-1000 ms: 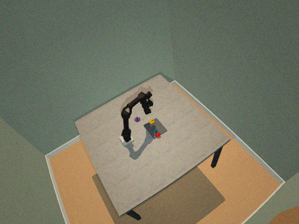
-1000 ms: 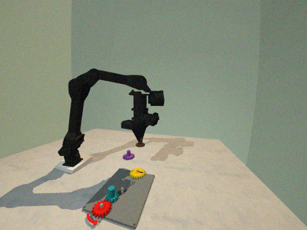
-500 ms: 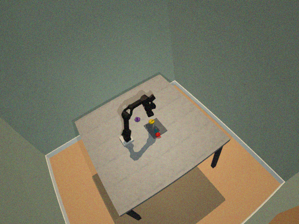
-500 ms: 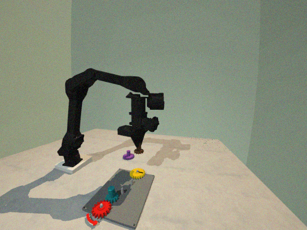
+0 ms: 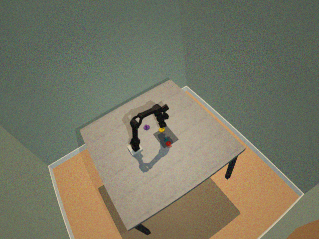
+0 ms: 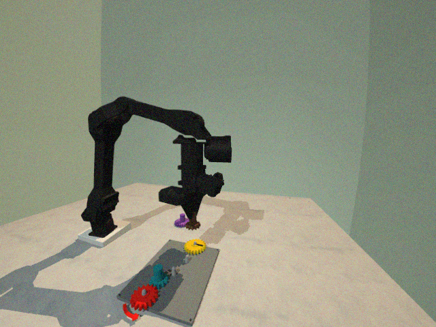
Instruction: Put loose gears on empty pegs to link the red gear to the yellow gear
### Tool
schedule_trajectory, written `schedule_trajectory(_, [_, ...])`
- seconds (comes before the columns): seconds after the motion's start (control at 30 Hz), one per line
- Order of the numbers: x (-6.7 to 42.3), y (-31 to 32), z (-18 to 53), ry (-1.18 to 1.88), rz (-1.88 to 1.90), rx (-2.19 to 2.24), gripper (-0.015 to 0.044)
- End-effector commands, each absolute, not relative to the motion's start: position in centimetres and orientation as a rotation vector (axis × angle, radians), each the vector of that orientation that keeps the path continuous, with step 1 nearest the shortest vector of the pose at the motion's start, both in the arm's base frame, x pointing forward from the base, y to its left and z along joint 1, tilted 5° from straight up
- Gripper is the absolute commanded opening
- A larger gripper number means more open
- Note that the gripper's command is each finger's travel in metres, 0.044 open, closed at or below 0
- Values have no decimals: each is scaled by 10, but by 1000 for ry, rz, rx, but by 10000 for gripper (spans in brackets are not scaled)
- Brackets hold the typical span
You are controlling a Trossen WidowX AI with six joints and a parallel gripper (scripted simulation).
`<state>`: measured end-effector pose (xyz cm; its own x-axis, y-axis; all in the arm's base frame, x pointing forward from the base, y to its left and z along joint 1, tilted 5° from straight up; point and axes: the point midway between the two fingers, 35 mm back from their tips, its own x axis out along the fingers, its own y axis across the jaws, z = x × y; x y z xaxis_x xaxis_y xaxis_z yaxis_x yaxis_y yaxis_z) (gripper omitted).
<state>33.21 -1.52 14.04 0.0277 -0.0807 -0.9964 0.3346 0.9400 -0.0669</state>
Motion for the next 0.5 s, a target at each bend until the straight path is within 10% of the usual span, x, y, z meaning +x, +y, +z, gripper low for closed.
schedule_trajectory(0.0, [330, -25, 138, 1513, -324, 197, 0])
schedule_trajectory(0.47, [323, -58, 128, 1515, -319, 189, 0])
